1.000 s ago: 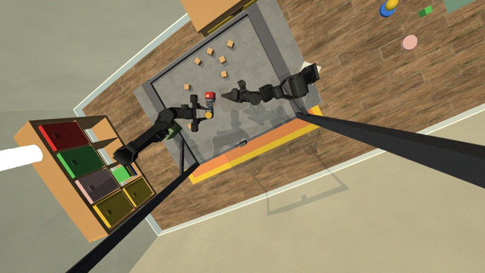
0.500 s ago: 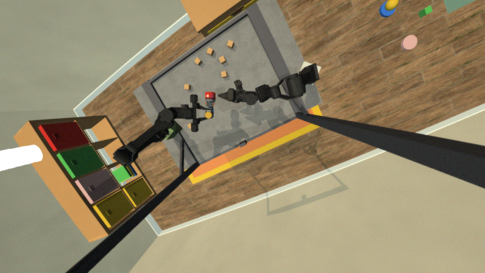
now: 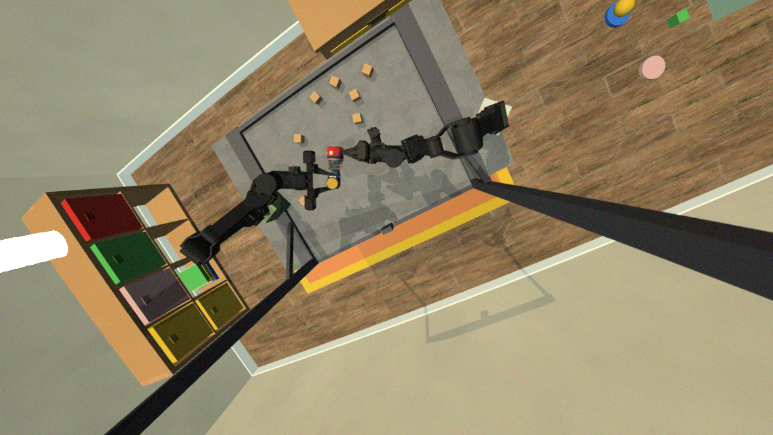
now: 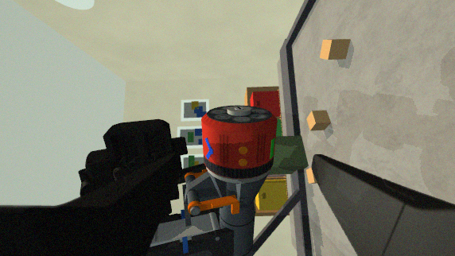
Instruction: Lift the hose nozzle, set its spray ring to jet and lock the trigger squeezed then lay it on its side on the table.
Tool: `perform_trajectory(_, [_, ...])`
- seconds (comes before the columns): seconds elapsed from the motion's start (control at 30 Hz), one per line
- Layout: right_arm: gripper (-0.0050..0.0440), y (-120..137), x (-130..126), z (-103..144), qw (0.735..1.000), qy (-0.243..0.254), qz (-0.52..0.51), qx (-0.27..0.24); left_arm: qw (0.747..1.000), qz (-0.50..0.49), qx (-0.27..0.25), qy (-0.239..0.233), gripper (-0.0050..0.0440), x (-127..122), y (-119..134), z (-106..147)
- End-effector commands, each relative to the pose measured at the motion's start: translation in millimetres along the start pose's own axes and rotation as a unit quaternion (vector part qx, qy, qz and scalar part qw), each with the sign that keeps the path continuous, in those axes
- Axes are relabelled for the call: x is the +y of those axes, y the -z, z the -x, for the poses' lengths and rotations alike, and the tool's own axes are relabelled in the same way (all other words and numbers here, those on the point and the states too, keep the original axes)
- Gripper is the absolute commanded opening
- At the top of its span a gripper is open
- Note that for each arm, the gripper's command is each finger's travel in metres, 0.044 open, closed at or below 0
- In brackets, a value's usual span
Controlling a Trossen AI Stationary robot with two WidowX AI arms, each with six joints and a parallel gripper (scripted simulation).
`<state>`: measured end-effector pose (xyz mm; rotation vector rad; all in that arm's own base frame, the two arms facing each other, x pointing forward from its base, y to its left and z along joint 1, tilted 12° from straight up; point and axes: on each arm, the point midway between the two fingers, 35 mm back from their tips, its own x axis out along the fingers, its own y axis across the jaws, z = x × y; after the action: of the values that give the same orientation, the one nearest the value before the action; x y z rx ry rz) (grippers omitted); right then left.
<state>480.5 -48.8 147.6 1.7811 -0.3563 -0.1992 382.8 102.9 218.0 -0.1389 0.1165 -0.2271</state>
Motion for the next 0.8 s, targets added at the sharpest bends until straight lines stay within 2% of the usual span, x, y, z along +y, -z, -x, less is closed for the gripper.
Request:
perform_trajectory(0.0, [0.0407,2,5,-7,1.000,-0.006,-0.003,0.002,1.000,-0.021,-0.020,-0.001,0.0167,-2,-19,2])
perform_trajectory(0.77, [0.0407,2,6,-37,1.000,-0.006,-0.003,0.002,1.000,-0.021,-0.020,-0.001,0.0167,-2,-19,2])
